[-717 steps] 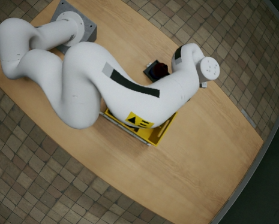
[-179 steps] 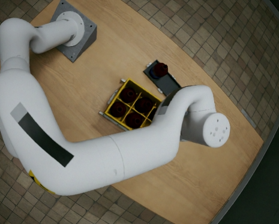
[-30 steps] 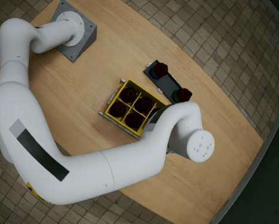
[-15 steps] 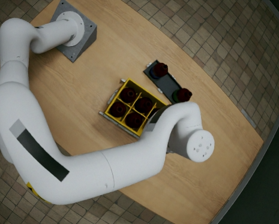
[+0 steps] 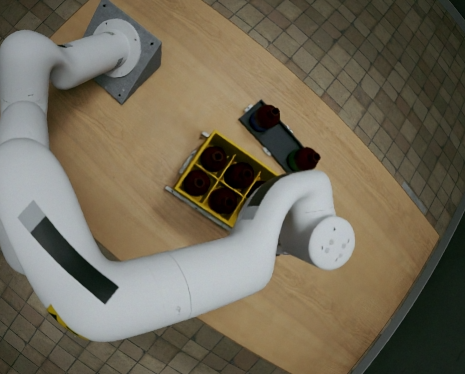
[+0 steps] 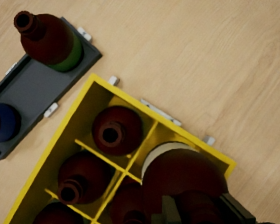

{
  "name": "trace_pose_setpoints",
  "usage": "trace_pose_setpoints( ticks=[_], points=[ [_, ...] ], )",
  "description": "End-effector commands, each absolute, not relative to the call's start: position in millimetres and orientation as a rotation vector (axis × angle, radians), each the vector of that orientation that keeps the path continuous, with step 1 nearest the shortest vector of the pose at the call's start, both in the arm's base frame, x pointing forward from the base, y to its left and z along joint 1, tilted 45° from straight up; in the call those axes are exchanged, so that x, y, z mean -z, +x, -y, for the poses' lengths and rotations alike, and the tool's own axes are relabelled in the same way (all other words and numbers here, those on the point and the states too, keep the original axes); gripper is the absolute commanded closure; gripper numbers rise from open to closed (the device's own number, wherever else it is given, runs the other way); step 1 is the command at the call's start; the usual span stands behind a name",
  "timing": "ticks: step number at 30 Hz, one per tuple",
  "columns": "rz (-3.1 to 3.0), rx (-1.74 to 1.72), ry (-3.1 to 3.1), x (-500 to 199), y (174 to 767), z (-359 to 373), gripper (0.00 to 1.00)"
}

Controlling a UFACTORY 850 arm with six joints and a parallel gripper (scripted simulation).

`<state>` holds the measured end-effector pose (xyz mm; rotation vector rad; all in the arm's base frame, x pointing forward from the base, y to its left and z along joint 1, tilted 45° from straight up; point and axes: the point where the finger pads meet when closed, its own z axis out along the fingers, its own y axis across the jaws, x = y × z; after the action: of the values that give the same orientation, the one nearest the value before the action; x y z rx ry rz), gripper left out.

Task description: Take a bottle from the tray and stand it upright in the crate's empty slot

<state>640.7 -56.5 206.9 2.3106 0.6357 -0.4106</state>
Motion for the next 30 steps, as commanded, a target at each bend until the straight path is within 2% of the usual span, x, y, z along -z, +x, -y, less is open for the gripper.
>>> trace_pose_setpoints(
  ticks=[1,30],
  points=[
    [-0.636,0.408,2.311,-205.3,640.9,58.2,1.00],
    [-0.636,0.408,2.311,-186.7,638.1,76.5,1.00]
  ],
)
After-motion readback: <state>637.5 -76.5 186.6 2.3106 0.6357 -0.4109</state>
